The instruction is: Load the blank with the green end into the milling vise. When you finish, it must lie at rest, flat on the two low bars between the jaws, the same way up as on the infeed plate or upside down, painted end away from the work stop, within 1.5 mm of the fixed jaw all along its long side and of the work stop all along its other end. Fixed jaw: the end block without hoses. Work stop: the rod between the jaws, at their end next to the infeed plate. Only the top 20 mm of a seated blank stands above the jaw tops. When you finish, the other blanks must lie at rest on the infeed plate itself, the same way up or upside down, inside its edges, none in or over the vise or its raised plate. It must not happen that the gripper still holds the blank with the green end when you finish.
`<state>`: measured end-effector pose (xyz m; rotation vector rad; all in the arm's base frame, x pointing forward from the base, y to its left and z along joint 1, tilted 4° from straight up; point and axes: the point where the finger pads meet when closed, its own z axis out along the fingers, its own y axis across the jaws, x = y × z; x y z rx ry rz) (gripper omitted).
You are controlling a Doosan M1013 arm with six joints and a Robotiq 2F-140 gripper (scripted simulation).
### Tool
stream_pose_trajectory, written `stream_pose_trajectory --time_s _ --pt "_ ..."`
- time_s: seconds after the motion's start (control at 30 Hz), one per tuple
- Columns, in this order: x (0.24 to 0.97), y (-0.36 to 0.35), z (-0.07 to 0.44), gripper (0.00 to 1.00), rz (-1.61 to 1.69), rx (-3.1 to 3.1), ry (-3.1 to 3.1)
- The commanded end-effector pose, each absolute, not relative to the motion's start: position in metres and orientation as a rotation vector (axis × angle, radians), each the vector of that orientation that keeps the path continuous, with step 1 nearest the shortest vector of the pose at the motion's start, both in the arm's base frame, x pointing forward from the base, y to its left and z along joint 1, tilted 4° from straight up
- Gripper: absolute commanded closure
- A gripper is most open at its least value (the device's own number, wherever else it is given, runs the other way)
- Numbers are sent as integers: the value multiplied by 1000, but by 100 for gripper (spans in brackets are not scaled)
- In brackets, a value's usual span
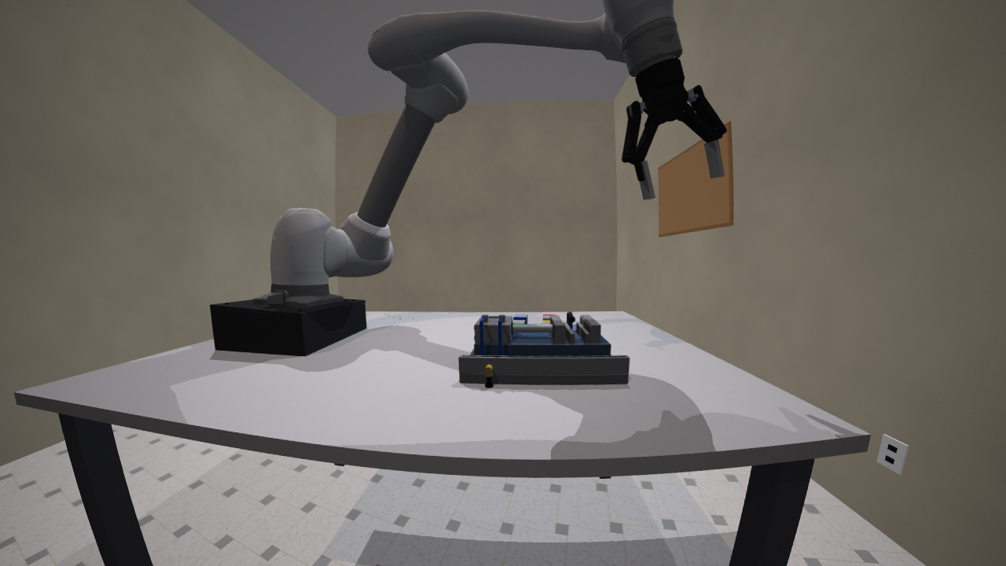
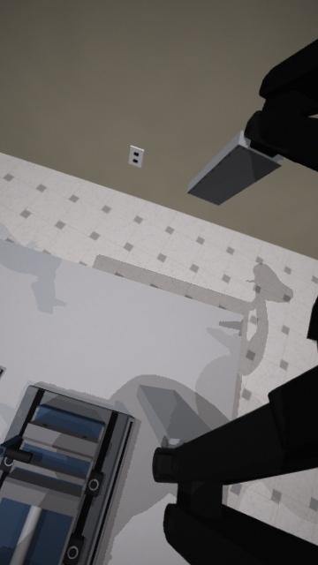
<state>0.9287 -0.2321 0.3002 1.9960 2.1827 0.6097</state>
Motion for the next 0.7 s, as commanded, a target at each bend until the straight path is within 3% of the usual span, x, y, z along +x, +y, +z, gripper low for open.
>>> stream_pose_trajectory --time_s 0.0,0.67 --pt "925 -227 300 0 557 2033 2179" --pt "900 -197 296 0 266 2216 2136"
